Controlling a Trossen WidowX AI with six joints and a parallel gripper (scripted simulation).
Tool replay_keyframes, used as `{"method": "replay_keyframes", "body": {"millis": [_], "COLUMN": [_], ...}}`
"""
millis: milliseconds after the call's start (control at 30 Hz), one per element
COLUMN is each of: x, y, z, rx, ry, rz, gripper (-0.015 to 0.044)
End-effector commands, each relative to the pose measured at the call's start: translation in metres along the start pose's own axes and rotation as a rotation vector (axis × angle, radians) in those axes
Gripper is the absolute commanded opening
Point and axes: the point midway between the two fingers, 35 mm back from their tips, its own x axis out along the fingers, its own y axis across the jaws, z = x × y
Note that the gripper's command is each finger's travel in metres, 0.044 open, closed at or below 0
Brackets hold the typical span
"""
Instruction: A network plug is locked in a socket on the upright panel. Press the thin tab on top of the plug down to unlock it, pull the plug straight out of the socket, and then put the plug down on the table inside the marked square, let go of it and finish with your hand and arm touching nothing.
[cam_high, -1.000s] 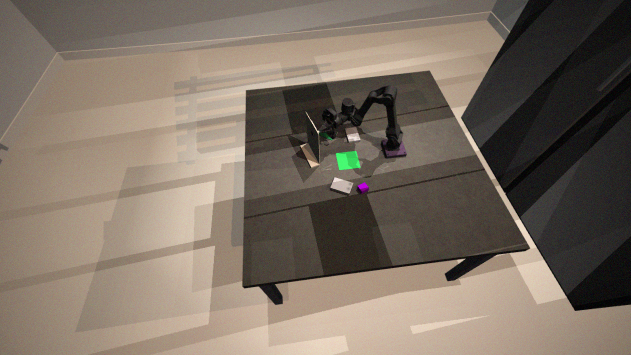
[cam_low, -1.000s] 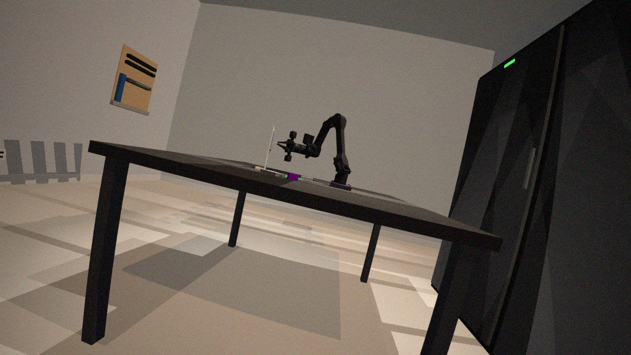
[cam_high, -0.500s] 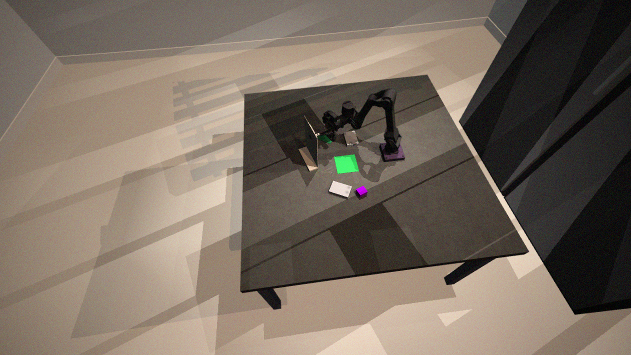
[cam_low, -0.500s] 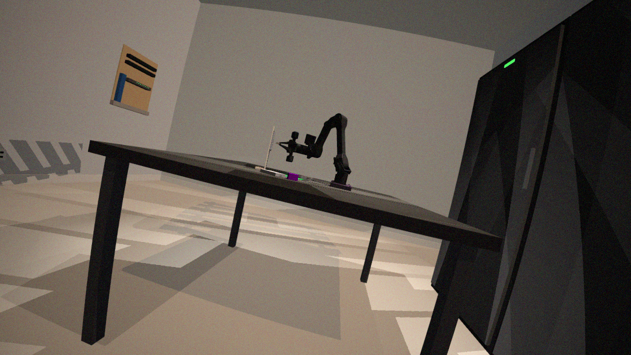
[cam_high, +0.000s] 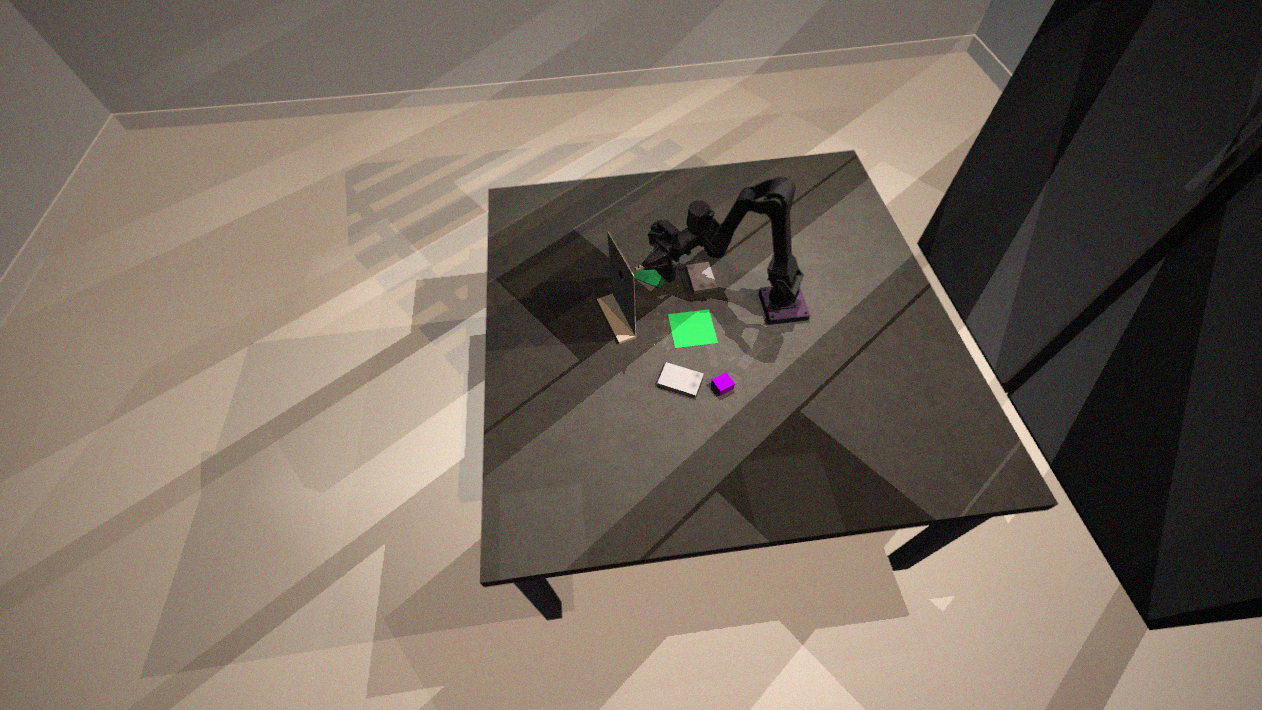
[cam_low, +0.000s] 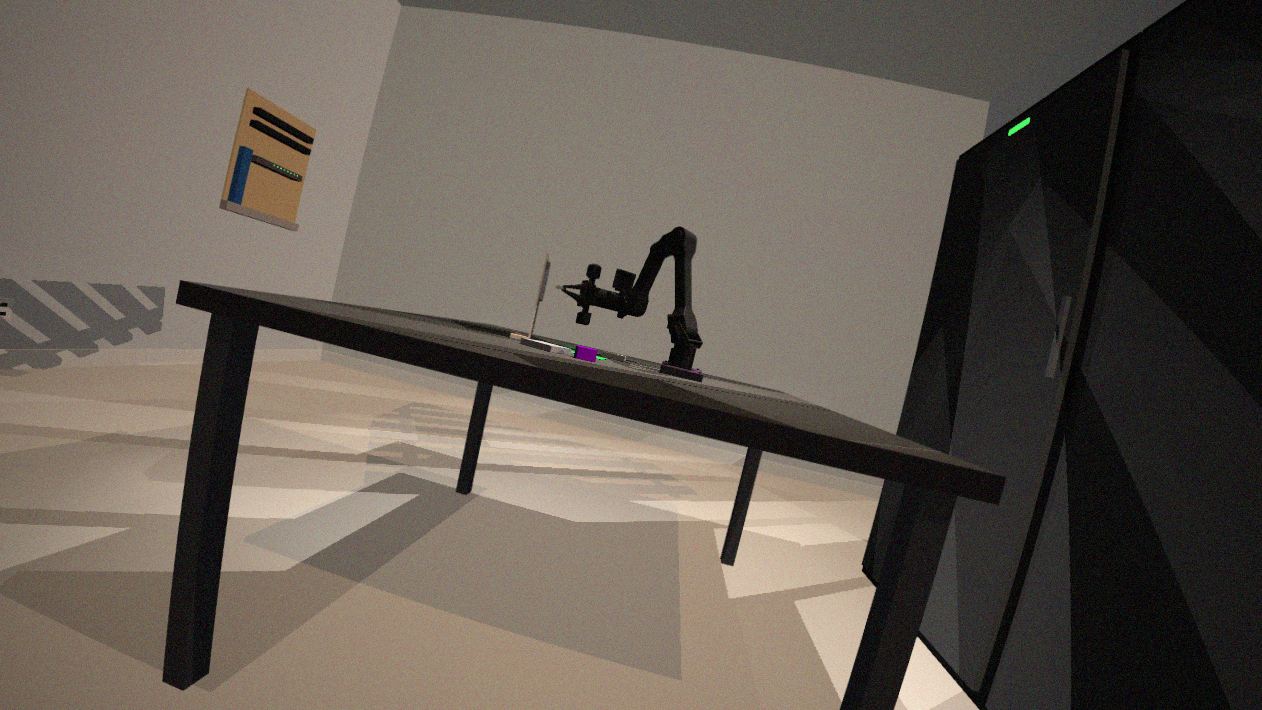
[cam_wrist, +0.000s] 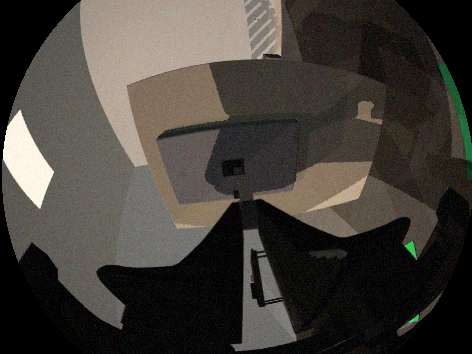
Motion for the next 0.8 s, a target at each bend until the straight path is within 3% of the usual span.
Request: {"method": "replay_keyframes", "body": {"millis": [0,767], "x": [-0.004,-0.022], "y": [0.001,0.001], "z": [-0.001,-0.004], "rx": [-0.001,-0.001], "ry": [0.003,0.003], "rz": [0.002,0.001], "gripper": [0.0,0.0]}}
